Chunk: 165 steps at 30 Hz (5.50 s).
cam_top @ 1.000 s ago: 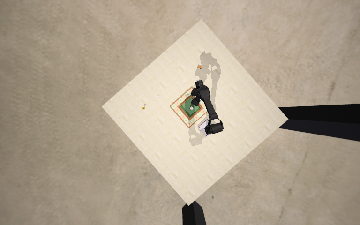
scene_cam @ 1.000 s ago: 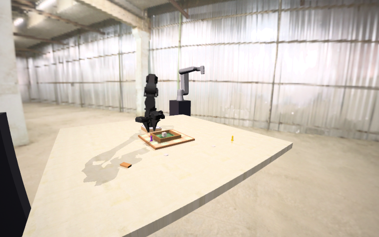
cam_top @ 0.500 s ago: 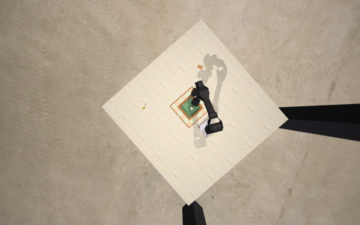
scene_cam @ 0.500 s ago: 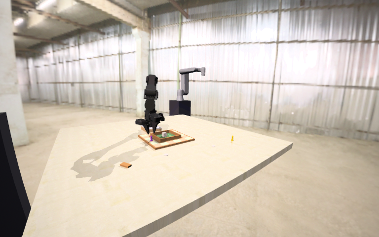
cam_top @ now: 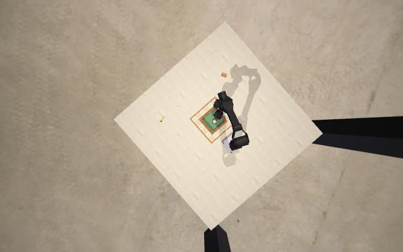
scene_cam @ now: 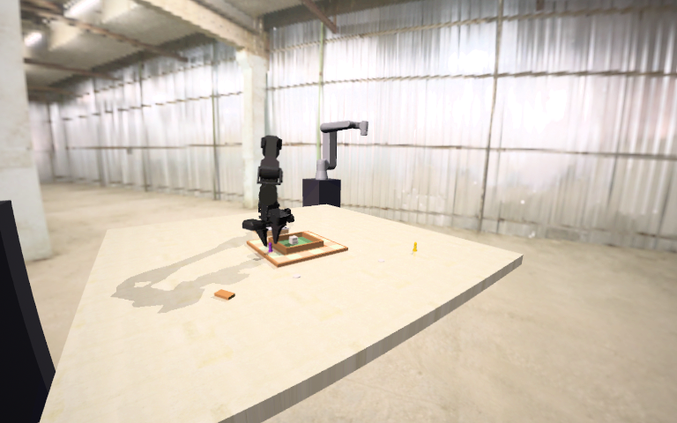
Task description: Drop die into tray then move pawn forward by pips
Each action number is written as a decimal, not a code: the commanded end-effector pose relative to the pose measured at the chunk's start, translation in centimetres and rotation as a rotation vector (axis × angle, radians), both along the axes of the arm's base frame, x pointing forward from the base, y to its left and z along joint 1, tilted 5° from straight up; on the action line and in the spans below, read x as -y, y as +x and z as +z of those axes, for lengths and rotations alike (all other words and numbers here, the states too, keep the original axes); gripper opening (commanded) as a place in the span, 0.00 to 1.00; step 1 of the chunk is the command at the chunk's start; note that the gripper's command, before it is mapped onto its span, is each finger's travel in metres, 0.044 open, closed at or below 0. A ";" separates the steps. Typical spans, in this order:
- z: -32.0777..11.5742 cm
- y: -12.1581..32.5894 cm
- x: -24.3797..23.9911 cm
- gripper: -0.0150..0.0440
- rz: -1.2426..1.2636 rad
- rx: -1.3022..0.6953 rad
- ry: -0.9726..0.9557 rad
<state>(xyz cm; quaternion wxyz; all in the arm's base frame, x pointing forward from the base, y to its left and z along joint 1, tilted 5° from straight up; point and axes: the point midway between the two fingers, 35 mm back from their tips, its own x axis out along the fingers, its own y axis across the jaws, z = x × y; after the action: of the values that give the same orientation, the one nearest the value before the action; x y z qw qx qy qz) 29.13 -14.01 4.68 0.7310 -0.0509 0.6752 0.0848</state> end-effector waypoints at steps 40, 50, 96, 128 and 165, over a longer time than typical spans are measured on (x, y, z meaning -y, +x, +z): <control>4.8 0.2 0.6 0.25 -0.003 -0.023 0.008; 10.2 -0.5 0.7 0.25 -0.004 -0.023 0.007; 0.5 8.6 0.5 0.25 -0.003 -0.015 0.008; -1.2 8.7 0.4 0.25 -0.003 -0.015 0.009; 11.4 -1.9 -6.3 1.00 -0.138 -0.016 0.021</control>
<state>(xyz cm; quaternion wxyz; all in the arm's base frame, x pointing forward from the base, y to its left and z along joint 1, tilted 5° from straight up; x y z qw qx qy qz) 26.58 -7.35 16.40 0.7289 0.0046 0.6833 0.0417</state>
